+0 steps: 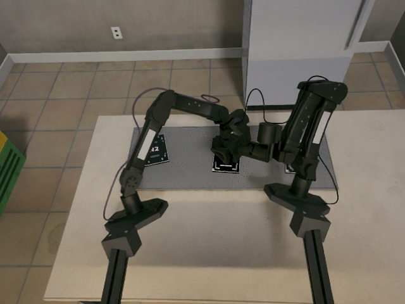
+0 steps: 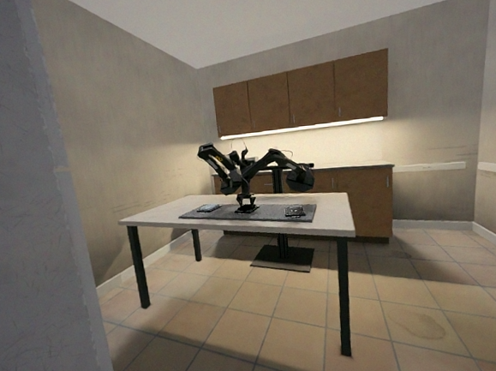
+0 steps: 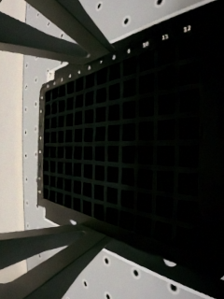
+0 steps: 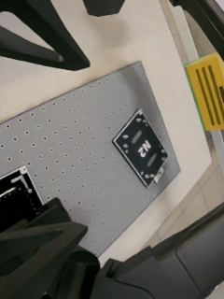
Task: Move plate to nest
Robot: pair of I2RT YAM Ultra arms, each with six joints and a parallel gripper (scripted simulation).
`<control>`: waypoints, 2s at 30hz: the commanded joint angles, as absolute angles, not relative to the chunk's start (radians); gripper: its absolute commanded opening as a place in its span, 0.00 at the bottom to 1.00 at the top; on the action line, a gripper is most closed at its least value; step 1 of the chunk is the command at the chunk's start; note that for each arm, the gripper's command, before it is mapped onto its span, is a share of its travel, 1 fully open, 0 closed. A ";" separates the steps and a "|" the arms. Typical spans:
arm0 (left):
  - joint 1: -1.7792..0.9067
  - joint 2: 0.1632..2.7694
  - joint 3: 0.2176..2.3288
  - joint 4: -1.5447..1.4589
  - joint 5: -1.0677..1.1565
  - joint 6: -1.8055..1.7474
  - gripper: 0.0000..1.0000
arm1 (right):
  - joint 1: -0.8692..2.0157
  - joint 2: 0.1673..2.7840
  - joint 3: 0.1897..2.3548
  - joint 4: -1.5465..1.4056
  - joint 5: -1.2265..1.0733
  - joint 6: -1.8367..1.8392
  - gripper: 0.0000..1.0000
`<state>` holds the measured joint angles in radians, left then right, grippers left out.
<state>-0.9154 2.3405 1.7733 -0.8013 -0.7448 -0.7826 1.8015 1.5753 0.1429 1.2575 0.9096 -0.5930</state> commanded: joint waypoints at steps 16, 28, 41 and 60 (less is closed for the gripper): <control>-0.918 2.363 1.845 -0.876 -0.724 -0.786 0.80 | 1.811 1.593 0.134 1.268 0.907 -0.598 1.00; -0.926 2.359 1.849 -0.889 -0.732 -0.794 0.80 | 1.811 1.593 0.134 1.268 0.907 -0.598 1.00; -0.940 2.348 1.859 -0.921 -0.739 -0.813 0.80 | 1.811 1.593 0.134 1.268 0.907 -0.598 1.00; -0.947 2.334 1.842 -0.889 -0.740 -0.823 0.80 | 1.811 1.593 0.134 1.268 0.907 -0.598 1.00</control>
<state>-0.9127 2.3543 1.8355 -0.9062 -0.7273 -0.8112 1.8015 1.5753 0.1429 1.2575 0.9096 -0.5930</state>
